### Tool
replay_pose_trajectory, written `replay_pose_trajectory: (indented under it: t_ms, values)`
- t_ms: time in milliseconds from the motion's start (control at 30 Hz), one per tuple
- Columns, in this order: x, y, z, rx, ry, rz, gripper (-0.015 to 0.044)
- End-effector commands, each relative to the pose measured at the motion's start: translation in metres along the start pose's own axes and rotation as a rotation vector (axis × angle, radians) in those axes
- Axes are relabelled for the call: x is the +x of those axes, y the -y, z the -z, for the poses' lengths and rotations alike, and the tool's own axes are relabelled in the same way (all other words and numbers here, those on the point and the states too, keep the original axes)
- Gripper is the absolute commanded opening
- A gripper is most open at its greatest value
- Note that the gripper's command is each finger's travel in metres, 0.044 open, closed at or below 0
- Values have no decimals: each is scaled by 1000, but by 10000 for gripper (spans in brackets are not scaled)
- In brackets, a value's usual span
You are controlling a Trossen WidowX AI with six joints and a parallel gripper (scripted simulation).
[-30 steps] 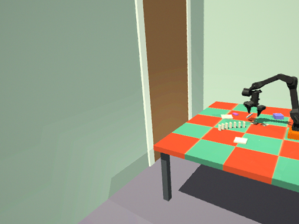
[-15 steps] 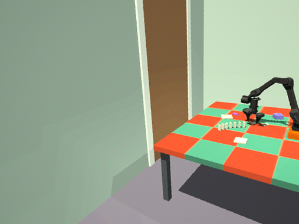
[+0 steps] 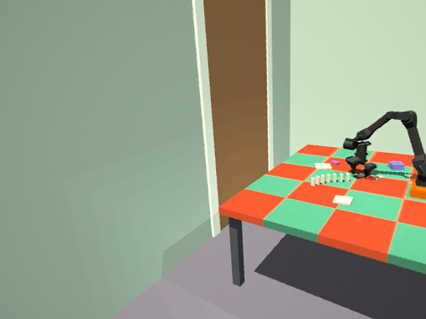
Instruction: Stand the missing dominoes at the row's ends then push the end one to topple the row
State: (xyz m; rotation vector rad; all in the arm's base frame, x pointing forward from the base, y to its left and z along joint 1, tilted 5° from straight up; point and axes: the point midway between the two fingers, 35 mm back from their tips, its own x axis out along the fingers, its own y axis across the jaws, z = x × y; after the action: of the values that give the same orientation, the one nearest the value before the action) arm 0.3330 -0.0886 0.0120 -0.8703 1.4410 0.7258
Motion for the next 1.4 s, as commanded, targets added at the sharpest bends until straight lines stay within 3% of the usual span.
replay_pose_trajectory:
  t_ms: [0,300,633,1100,1367]
  values:
    - [1,0,1,-2,-5,1,335]
    - [1,0,1,-2,-5,1,107]
    - [-1,0,1,-2,-4,1,107]
    - [-152,-3,-1,-2,-3,1,107]
    - [-161,9,1,71,-3,2,107]
